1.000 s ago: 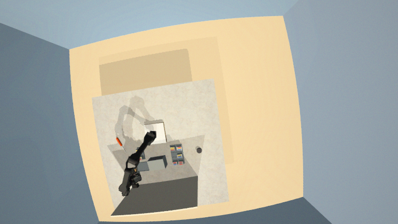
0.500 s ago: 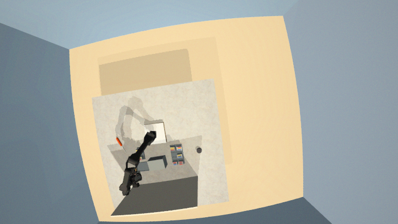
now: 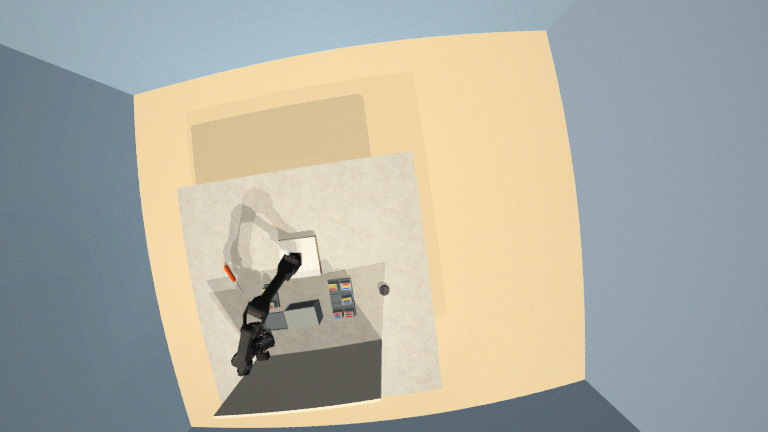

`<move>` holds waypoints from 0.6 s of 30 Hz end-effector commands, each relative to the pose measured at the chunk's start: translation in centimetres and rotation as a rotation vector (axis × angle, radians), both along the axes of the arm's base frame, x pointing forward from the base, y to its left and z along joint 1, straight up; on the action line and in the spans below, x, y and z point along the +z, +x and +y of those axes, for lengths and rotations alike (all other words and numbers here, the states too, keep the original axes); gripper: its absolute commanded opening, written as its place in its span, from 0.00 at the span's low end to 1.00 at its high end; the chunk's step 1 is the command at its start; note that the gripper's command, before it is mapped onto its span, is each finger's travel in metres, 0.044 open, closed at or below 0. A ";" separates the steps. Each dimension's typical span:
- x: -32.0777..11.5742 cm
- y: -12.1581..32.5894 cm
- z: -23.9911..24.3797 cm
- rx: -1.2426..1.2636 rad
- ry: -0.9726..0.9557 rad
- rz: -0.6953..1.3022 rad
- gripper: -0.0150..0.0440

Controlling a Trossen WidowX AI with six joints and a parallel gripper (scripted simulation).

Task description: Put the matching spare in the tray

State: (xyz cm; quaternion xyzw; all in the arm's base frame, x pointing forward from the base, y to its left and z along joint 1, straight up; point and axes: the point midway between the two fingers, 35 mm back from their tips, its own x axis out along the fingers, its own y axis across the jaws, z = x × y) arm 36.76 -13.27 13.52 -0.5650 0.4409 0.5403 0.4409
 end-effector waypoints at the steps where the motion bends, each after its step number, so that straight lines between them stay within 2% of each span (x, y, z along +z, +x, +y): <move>1: -0.4 0.1 0.0 0.004 0.003 -0.002 0.25; 18: -1.6 0.1 0.0 0.004 0.003 -0.002 0.25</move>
